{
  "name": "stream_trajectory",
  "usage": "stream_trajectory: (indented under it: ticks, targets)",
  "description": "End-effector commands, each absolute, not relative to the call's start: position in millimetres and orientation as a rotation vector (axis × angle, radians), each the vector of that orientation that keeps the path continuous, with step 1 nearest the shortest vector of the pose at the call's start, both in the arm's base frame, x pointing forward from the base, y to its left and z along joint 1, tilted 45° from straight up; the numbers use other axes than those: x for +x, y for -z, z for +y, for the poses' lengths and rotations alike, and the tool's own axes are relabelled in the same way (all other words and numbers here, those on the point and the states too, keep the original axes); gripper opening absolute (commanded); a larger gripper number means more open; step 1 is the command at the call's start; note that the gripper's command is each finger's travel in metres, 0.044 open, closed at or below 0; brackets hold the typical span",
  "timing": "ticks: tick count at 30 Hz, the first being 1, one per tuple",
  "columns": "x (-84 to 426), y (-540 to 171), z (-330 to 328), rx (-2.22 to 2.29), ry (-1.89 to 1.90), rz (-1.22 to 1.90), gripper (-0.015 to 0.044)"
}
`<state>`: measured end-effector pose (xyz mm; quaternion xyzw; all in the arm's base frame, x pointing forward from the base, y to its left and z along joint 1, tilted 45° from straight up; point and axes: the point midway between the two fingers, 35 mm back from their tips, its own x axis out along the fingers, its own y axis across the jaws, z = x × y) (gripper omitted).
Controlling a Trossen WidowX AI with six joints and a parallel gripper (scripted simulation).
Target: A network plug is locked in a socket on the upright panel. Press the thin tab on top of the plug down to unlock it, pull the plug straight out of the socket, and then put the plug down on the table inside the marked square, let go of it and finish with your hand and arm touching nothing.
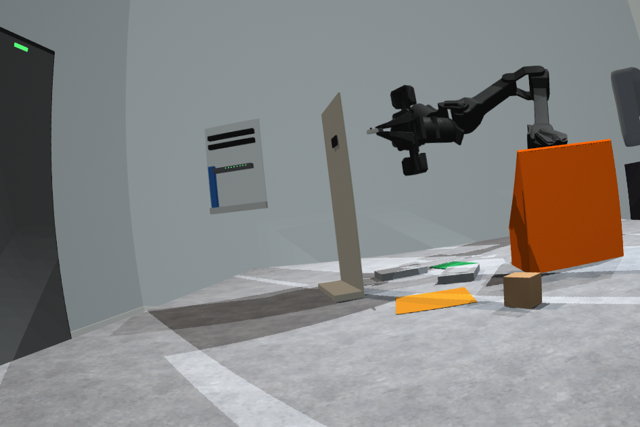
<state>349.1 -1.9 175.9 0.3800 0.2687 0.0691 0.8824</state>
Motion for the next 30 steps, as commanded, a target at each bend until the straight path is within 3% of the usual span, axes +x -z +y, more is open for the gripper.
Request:
stream_trajectory:
  ticks: [1, 11, 30]
  targets:
    - [346.0, -192.0, 8.3, 0.789, -0.148, 0.547, 0.0]
    - [338.8, -204.7, 22.6, 0.794, -0.144, 0.551, 0.0]
    - [364.5, -131.0, 29.8, 0.85, 0.053, 0.679, 0.0]
